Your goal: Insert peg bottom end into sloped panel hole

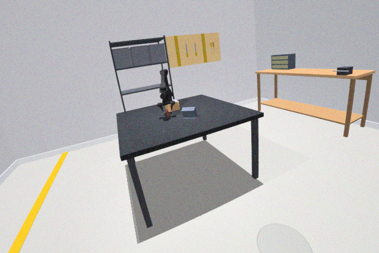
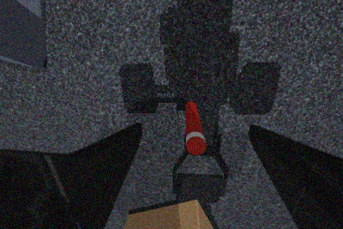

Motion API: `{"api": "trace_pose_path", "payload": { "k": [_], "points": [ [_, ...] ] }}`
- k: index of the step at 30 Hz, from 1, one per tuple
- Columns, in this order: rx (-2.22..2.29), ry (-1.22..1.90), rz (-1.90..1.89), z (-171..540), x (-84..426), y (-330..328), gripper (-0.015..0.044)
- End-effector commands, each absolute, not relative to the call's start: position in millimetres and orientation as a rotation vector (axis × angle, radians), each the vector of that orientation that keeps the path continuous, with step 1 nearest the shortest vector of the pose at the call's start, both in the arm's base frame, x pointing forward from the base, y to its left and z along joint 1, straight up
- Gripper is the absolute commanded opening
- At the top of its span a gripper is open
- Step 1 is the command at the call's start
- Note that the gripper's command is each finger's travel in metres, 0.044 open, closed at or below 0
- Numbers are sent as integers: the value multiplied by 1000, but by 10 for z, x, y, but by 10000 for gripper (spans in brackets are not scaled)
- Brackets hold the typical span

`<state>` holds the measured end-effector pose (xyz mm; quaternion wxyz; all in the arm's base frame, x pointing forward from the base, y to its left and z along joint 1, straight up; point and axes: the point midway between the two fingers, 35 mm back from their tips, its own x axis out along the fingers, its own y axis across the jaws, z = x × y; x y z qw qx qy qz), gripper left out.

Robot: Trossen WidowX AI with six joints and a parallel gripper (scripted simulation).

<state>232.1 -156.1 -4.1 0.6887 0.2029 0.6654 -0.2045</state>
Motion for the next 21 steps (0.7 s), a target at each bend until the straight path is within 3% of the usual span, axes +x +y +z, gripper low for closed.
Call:
{"api": "trace_pose_path", "payload": {
  "k": [1,16,21],
  "points": [
    [452,1500,-457,-136,2295,-1548,440],
    [452,1500,-457,-287,2289,-1541,440],
    [452,1494,-454,-258,2310,-1548,309]
  ]
}}
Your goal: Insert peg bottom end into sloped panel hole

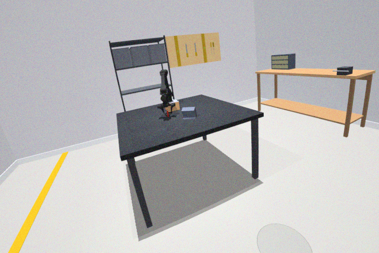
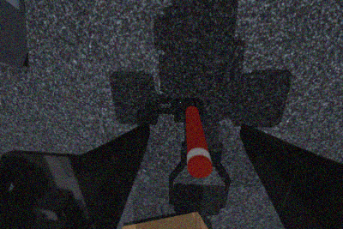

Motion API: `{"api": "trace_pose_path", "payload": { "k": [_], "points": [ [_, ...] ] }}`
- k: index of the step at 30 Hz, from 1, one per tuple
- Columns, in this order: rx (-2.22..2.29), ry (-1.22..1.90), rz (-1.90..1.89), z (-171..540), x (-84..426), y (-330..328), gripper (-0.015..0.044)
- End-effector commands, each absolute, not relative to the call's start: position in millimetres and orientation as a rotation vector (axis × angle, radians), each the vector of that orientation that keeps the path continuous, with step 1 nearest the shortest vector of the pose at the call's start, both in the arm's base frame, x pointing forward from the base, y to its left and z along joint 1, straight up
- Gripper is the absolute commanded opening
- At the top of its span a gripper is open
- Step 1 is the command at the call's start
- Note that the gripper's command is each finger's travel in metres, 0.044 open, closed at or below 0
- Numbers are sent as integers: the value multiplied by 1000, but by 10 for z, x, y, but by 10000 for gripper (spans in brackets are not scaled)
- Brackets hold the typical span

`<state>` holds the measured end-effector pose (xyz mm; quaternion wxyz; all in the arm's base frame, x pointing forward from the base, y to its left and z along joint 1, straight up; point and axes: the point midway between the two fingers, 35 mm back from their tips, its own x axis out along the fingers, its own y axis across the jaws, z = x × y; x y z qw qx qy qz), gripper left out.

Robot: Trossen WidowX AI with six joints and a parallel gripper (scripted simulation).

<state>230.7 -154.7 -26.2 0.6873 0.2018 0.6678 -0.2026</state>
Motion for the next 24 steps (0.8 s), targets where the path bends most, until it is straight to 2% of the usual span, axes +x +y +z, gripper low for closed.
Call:
{"api": "trace_pose_path", "payload": {
  "k": [1,11,14,24],
  "points": [
    [452,1494,-454,-258,2310,-1548,282],
    [452,1494,-454,-258,2310,-1548,20],
    [452,1494,-454,-258,2310,-1548,0],
    [452,1495,-454,-89,2323,-1558,0]
  ]
}}
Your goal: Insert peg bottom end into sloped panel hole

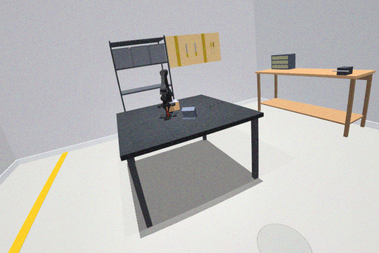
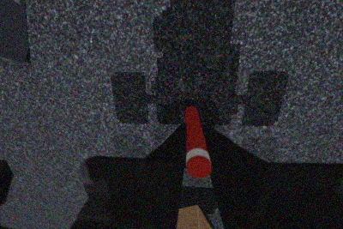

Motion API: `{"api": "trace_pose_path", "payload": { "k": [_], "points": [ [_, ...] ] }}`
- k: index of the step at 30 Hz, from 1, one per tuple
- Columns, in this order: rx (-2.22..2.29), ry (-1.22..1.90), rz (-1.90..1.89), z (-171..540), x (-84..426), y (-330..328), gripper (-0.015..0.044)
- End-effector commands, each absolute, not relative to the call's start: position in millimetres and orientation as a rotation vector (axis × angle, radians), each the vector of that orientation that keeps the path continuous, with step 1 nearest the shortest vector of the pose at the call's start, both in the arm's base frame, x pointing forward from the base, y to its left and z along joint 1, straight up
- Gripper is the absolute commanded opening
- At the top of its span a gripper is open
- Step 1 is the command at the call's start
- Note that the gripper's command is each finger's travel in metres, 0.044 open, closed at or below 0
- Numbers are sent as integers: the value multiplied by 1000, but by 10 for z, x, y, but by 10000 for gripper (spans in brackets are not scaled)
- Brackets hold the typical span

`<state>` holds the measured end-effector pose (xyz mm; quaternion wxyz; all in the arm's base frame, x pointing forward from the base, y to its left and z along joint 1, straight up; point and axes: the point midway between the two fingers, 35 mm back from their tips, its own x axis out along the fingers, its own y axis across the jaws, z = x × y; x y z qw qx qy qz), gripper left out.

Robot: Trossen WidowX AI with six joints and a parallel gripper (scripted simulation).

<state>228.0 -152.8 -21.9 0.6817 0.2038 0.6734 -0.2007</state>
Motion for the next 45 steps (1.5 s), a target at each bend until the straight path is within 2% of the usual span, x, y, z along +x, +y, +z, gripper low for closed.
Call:
{"api": "trace_pose_path", "payload": {
  "k": [1,13,45],
  "points": [
    [452,1495,-455,-41,2324,-1558,0],
    [452,1500,-457,525,2285,-1524,0],
    [342,1519,-524,444,2460,-1395,0]
  ]
}}
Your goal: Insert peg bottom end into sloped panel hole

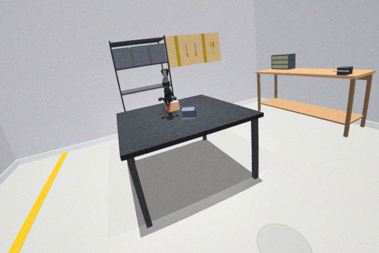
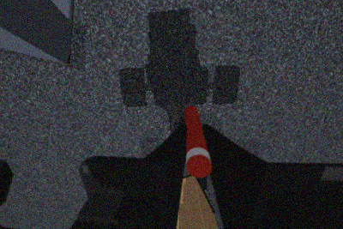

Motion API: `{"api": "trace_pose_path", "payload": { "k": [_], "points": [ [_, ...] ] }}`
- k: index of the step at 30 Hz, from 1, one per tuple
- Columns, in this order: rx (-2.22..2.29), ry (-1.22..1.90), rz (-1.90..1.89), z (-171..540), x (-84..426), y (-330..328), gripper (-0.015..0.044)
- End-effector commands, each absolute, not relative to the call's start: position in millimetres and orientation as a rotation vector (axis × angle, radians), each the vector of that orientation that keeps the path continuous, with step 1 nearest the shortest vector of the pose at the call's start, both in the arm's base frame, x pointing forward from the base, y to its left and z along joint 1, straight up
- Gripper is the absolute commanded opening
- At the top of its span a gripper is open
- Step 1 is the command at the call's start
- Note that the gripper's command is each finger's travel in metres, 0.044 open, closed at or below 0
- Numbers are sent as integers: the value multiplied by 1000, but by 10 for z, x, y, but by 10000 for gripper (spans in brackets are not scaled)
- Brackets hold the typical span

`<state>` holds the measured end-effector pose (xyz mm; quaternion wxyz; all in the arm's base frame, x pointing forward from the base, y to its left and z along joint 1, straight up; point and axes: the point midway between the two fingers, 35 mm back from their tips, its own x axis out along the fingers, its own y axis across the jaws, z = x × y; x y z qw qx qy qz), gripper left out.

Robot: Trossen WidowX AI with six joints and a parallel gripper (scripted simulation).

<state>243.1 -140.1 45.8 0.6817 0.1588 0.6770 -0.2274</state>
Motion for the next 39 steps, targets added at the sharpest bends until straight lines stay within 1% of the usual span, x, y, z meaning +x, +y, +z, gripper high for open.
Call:
{"api": "trace_pose_path", "payload": {
  "k": [1,39],
  "points": [
    [338,1519,-527,441,2467,-1389,0],
    [175,1490,-621,339,2727,-1164,0]
  ]
}}
